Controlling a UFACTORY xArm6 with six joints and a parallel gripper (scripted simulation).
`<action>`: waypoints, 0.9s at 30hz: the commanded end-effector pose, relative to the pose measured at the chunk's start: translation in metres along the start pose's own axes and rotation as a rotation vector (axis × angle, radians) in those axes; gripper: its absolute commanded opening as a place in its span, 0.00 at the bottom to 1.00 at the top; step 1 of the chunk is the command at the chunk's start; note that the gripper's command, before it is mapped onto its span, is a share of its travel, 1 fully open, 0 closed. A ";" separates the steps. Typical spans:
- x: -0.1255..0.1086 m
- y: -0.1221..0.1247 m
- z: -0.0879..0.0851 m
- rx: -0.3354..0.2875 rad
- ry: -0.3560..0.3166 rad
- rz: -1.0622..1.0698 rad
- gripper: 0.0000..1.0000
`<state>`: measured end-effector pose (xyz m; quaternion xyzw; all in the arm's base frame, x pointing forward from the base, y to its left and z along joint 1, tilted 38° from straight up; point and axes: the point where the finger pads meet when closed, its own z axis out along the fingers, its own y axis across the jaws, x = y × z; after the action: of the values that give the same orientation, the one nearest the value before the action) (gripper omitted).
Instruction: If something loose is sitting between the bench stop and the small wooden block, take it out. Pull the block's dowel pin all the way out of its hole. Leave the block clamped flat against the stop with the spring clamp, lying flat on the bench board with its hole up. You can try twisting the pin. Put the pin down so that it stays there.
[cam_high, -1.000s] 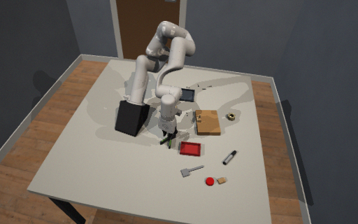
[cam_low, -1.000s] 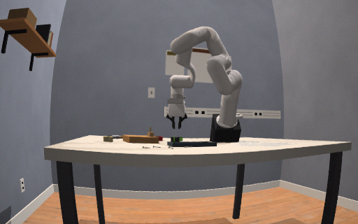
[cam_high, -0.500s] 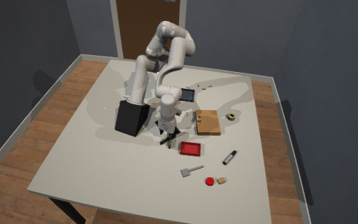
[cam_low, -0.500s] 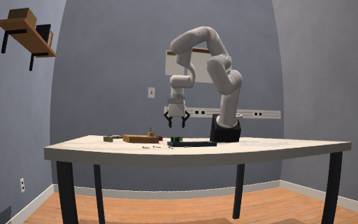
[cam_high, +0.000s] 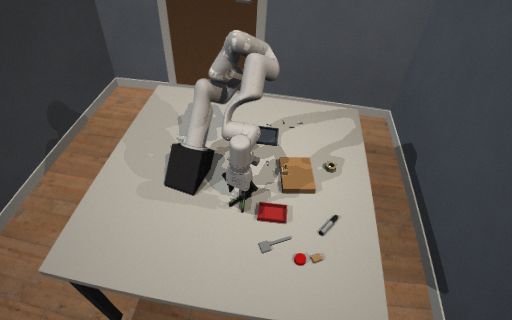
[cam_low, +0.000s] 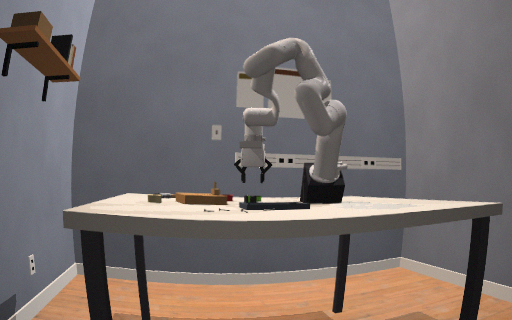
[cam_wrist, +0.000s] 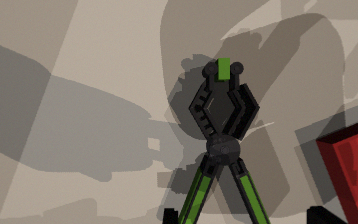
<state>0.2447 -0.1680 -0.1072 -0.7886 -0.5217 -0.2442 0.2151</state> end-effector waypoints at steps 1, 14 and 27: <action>-0.001 0.001 0.000 -0.002 -0.002 -0.001 0.77; -0.001 0.001 0.009 -0.003 -0.002 -0.001 0.77; -0.001 0.001 0.022 -0.003 -0.002 -0.001 0.77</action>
<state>0.2480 -0.1564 -0.1238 -0.7887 -0.5217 -0.2442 0.2148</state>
